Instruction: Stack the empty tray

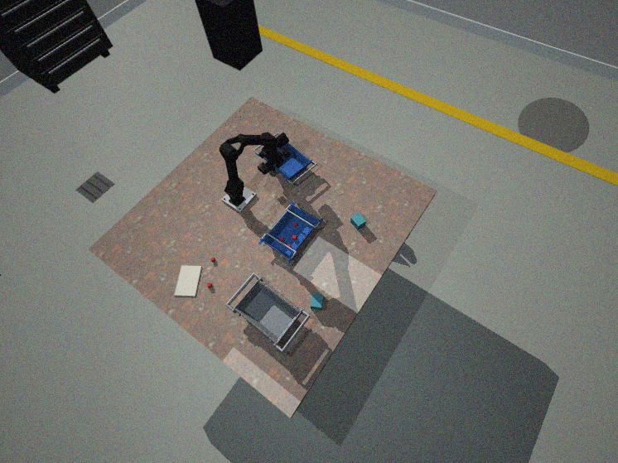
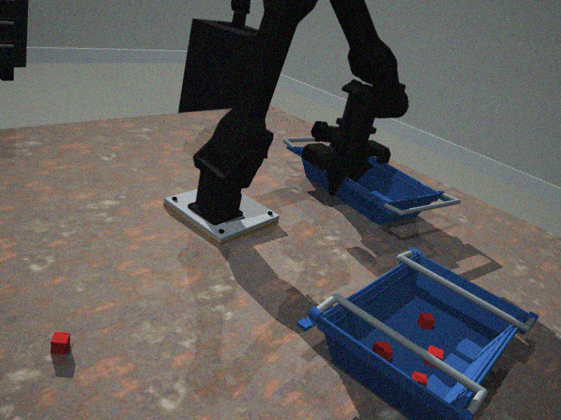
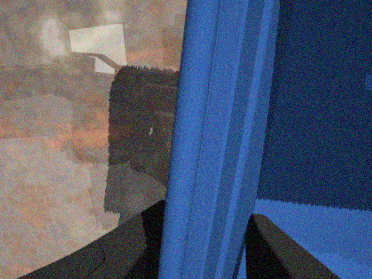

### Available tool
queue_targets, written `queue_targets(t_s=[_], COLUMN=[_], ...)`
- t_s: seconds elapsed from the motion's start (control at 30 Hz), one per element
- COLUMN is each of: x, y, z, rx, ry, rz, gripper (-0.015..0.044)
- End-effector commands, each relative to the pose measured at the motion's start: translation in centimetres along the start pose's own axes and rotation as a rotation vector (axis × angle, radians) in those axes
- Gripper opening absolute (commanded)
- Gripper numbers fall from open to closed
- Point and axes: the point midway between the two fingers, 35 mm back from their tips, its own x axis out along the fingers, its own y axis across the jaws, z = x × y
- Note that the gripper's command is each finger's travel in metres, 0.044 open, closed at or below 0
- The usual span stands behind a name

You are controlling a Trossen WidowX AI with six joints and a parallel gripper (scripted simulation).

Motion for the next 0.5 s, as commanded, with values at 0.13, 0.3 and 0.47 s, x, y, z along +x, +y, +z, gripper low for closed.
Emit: queue_targets(t_s=[0.13,0.3,0.47], x=[0.16,0.16,-0.09], y=[0.29,0.29,0.25], z=[0.03,0.03,0.03], rx=[-0.004,-0.004,-0.004], ry=[-0.003,-0.003,-0.003], rz=[0.012,0.012,0.012], gripper=[0.0073,0.004,0.0007])
